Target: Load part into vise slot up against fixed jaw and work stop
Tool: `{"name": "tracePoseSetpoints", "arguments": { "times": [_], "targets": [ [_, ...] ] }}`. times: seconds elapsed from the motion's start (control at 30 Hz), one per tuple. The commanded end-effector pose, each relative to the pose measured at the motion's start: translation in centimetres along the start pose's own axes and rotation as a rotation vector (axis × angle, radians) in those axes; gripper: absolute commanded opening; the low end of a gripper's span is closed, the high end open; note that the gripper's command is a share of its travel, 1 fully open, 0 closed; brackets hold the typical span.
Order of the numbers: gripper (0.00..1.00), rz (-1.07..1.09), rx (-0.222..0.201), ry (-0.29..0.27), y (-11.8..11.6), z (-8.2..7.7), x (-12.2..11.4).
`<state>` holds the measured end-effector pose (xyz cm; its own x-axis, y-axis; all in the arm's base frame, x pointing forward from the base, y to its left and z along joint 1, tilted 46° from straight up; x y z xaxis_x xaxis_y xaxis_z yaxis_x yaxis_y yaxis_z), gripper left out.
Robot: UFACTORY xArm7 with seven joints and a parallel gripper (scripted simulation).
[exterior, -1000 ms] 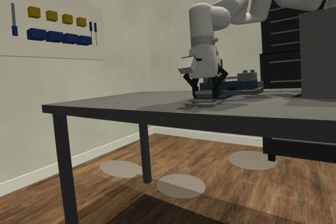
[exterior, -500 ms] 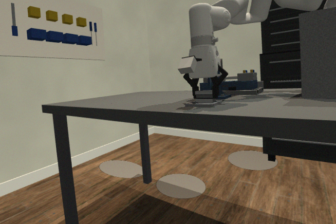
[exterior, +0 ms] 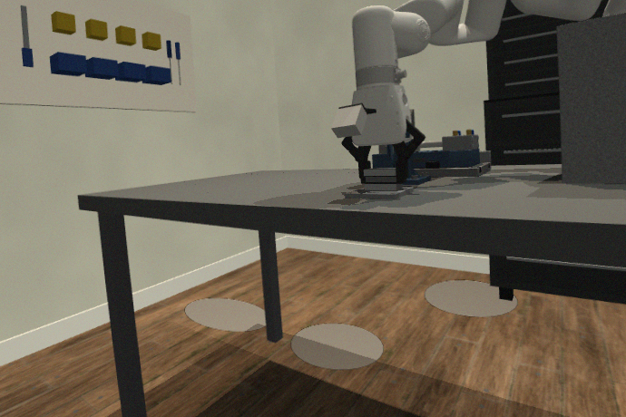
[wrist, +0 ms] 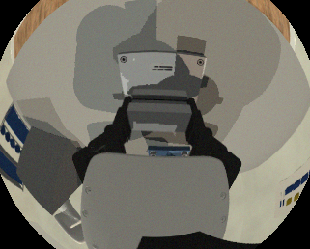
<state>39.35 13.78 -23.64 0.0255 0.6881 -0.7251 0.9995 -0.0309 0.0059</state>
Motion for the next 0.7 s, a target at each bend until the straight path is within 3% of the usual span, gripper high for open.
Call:
{"name": "tracePoseSetpoints", "arguments": {
  "times": [0.0, 0.33, 0.67],
  "targets": [
    [0.0, 0.0, -0.003, 0.004, 0.1, -0.4, 0.1],
    [0.0, 0.0, -0.003, 0.004, 0.1, -1.3, 0.1],
    [0.0, 0.0, -0.003, 0.004, 0.1, -3.9, 0.1]
  ]
}}
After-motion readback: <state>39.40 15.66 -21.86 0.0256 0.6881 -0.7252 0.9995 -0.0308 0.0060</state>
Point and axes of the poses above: the point where the finger pads meet when closed, its own z axis out along the fingers, its own y axis across the jaws, x = y × z, the point moved 7 cm from there along -z, back along the fingers, and after that the axes turned 4 degrees about z, right-handed, at the moved point
